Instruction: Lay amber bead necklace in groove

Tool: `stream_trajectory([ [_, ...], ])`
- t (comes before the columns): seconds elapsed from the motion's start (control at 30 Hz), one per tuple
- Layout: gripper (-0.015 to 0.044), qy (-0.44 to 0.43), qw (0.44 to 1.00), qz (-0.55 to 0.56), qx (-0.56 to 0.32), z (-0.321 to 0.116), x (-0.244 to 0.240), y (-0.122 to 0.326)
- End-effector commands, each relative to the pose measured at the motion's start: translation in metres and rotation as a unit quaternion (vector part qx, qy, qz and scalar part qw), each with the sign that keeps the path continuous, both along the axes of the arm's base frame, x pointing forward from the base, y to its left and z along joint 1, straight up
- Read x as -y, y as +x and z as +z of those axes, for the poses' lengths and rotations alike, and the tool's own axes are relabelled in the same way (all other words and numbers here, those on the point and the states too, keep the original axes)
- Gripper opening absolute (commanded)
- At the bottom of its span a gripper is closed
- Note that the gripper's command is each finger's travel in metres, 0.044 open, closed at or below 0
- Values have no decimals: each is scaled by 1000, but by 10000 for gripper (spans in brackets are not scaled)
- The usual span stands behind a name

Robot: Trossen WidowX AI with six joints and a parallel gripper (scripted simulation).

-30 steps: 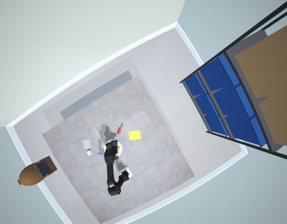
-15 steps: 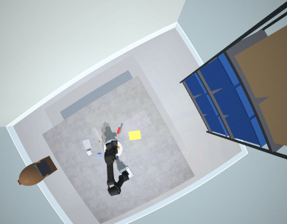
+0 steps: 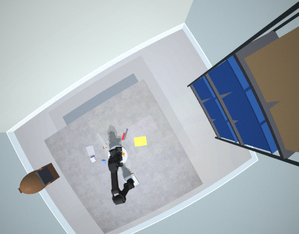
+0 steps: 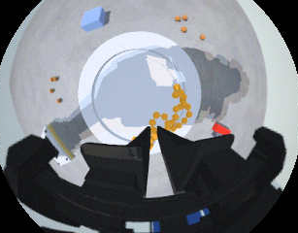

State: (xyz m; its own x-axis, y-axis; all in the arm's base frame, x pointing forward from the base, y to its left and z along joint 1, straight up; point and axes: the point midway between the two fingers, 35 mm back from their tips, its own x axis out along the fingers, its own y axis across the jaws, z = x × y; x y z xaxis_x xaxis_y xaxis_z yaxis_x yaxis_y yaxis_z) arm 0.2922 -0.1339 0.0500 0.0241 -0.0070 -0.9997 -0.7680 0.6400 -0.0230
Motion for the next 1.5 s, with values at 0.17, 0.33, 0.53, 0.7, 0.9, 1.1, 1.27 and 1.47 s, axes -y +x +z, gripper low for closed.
stream_trajectory([
  [0.17, 0, -3, 1000, 0, 1, 2, 7, 27],
  [0.33, 0, -3, 1000, 0, 2, 2, 10, 42],
  [0.53, 0, -3, 1000, 0, 2, 2, 10, 44],
  [0.7, 0, -3, 1000, 0, 2, 0, 10, 44],
  [0.9, 79, -2, 1000, 2, 4, 2, 9, 44],
  [1.1, 236, -2, 1000, 2, 4, 2, 9, 44],
  [1.27, 368, -3, 1000, 1, 2, 2, 10, 44],
  [1.47, 440, -2, 1000, 2, 4, 2, 10, 44],
])
